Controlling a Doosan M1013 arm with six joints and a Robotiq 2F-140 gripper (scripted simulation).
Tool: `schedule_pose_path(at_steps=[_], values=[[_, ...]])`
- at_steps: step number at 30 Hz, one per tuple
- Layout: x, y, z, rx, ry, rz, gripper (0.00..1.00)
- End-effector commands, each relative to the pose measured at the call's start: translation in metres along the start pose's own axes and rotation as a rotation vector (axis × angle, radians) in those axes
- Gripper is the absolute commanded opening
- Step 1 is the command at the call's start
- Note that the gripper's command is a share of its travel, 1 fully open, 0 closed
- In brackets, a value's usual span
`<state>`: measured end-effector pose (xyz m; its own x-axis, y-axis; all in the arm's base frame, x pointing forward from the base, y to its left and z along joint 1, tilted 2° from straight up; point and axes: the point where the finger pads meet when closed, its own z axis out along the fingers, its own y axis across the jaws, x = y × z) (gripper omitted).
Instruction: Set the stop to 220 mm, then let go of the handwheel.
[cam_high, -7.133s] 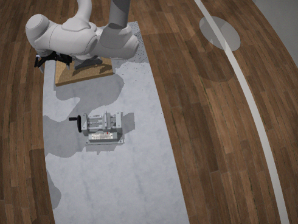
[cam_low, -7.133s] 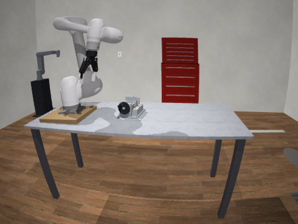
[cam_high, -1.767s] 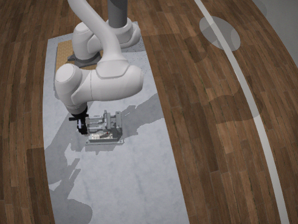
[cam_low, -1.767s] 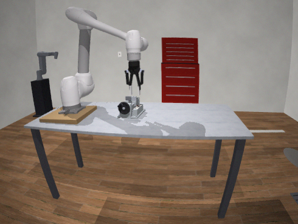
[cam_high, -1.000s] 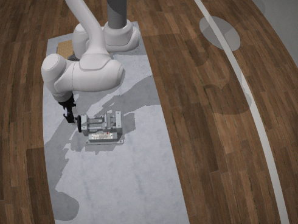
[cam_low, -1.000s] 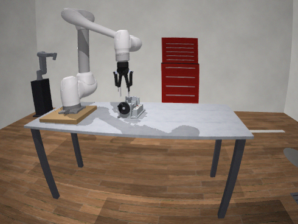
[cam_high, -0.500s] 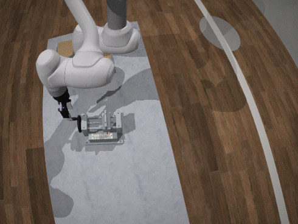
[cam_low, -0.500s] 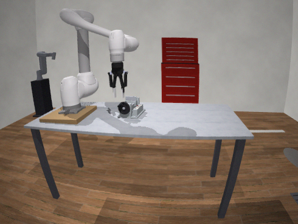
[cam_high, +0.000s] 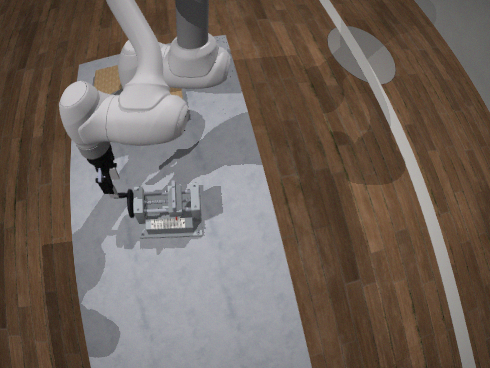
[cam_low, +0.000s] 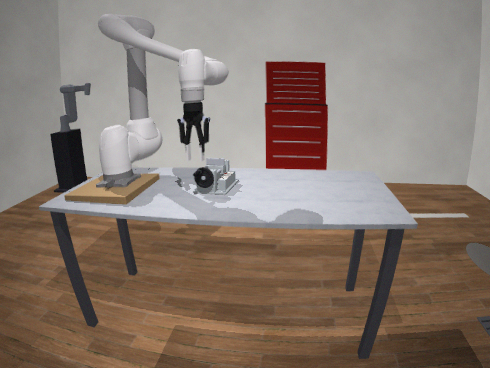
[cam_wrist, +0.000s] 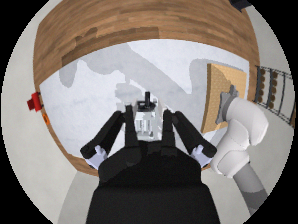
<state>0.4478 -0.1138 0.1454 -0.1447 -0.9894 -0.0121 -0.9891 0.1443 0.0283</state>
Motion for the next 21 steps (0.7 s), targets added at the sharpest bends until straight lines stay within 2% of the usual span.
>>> schedule_pose_path(at_steps=[1,10,21], values=[[0.000,0.000,0.000,0.000,0.000,0.000,0.33],[0.000,0.000,0.010,0.000,0.000,0.000,0.33],[0.000,0.000,0.047,0.000,0.000,0.000,0.33]])
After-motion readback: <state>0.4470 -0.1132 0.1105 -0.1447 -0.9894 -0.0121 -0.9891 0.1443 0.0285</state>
